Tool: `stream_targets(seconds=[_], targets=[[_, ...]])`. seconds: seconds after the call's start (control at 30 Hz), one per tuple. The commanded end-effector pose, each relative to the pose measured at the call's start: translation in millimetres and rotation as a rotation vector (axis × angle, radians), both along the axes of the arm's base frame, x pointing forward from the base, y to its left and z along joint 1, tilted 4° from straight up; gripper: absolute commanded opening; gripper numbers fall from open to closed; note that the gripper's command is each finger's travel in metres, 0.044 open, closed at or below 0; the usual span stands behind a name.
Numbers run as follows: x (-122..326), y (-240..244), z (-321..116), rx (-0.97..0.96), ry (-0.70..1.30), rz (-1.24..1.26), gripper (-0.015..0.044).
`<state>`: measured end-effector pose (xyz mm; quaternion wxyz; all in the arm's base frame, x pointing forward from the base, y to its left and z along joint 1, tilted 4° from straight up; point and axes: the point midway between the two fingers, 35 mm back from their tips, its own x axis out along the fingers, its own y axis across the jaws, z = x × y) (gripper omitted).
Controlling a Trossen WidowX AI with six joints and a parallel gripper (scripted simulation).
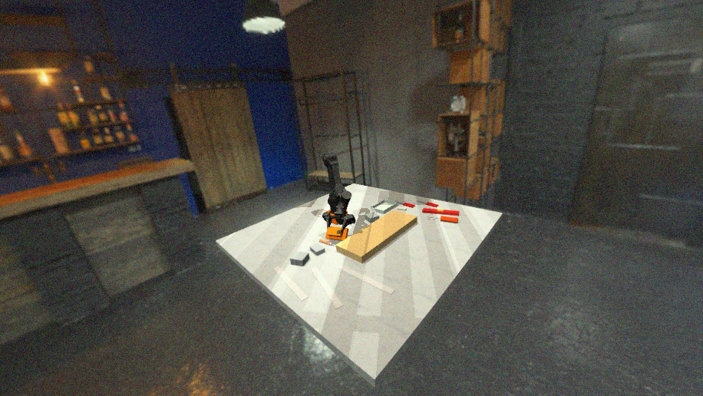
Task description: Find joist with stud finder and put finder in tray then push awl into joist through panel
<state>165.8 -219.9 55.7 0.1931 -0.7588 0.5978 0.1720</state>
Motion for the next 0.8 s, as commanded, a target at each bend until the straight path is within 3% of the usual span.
stream_targets(seconds=[0.0,0.77], targets=[[-0.2,-0.1,-0.3,-0.023,0.004,-0.003,0.0],[4.1,15.4,0.6,-0.056,-0.014,-0.012,0.0]])
